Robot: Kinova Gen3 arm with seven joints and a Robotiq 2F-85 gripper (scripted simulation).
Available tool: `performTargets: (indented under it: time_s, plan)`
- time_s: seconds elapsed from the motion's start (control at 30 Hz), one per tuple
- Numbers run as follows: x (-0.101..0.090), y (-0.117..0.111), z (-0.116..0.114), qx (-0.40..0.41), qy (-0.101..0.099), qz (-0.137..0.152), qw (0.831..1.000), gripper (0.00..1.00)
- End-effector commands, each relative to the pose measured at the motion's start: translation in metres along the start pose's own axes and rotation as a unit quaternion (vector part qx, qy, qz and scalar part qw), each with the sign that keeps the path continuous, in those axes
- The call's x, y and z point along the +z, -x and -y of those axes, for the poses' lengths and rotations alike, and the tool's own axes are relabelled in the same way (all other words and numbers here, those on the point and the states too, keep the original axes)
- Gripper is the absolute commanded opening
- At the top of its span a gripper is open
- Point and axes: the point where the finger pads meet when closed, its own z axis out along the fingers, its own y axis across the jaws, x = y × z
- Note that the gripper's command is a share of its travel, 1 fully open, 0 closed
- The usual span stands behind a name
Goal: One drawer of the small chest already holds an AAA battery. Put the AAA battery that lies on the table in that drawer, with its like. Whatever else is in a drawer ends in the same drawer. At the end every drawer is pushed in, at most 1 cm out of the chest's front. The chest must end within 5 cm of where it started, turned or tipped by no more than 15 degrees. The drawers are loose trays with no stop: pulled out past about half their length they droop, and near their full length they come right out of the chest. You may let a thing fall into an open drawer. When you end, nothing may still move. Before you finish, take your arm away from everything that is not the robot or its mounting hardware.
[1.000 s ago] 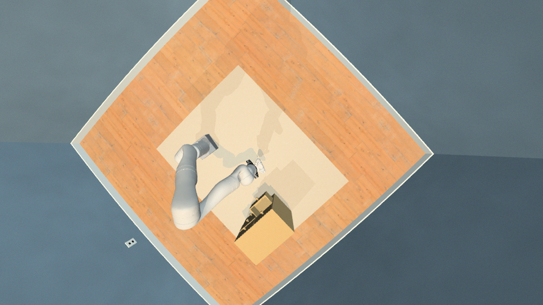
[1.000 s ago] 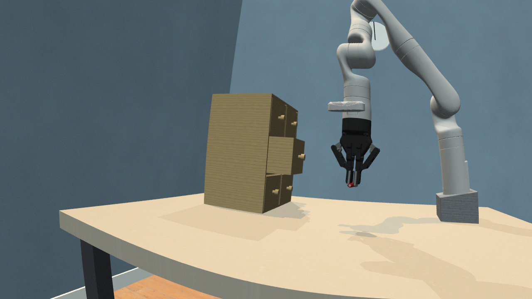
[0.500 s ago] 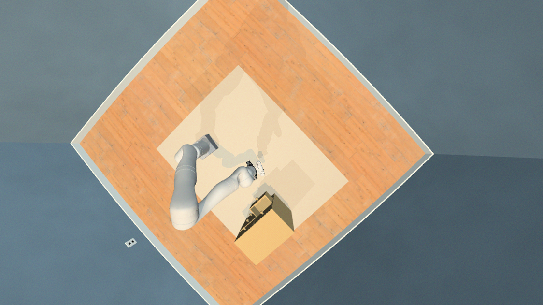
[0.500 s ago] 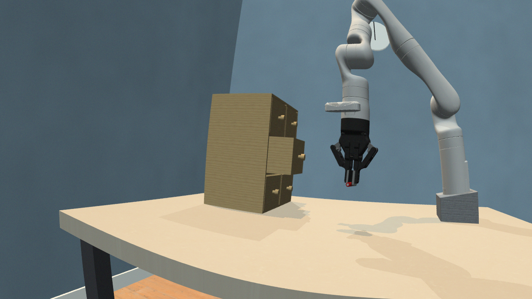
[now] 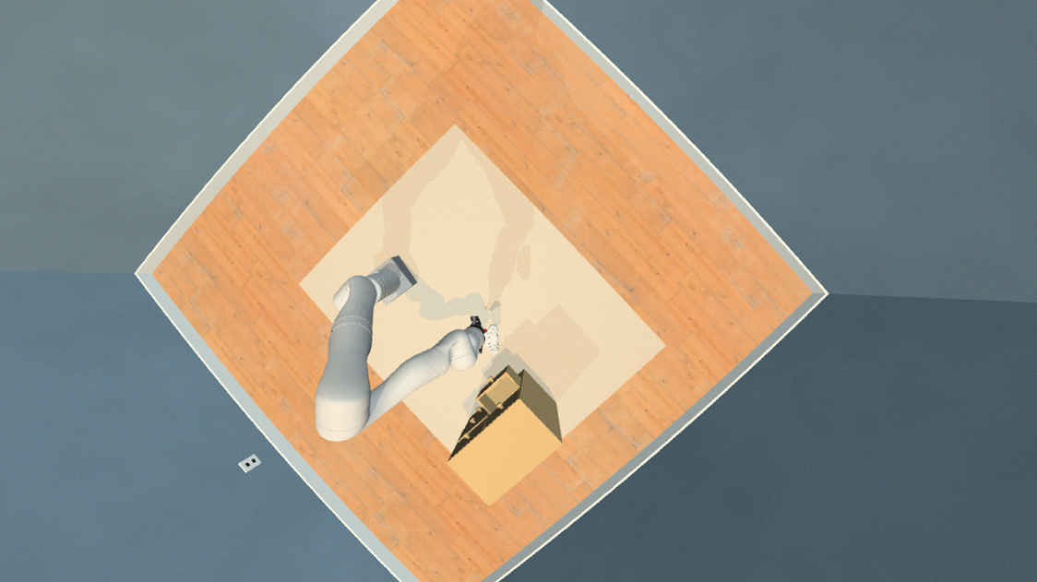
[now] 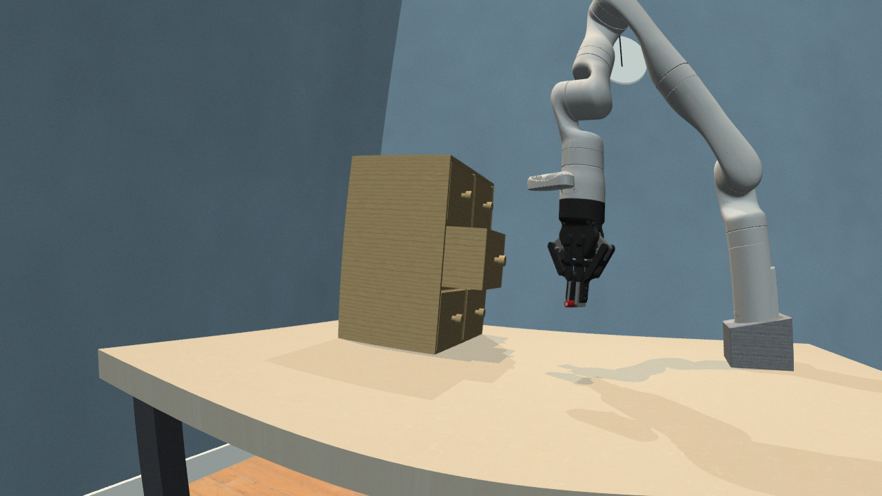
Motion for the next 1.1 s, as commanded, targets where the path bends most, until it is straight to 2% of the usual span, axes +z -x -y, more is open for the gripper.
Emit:
performTargets:
  time_s: [0.0,0.2,0.4,0.47,0.97,1.07]
  plan:
    - [-0.001,0.006,-0.01,0.048,0.001,-0.002,0.999,0.05]
    - [-0.001,0.018,-0.029,0.144,0.0,-0.003,0.99,0.05]
    - [-0.001,0.029,-0.048,0.235,0.0,-0.003,0.972,0.05]
    - [-0.001,0.029,-0.048,0.235,0.0,-0.003,0.972,0.05]
    - [-0.001,0.05,-0.082,0.396,-0.001,-0.003,0.918,0.05]
    - [-0.001,0.051,-0.083,0.402,-0.001,-0.003,0.916,0.05]
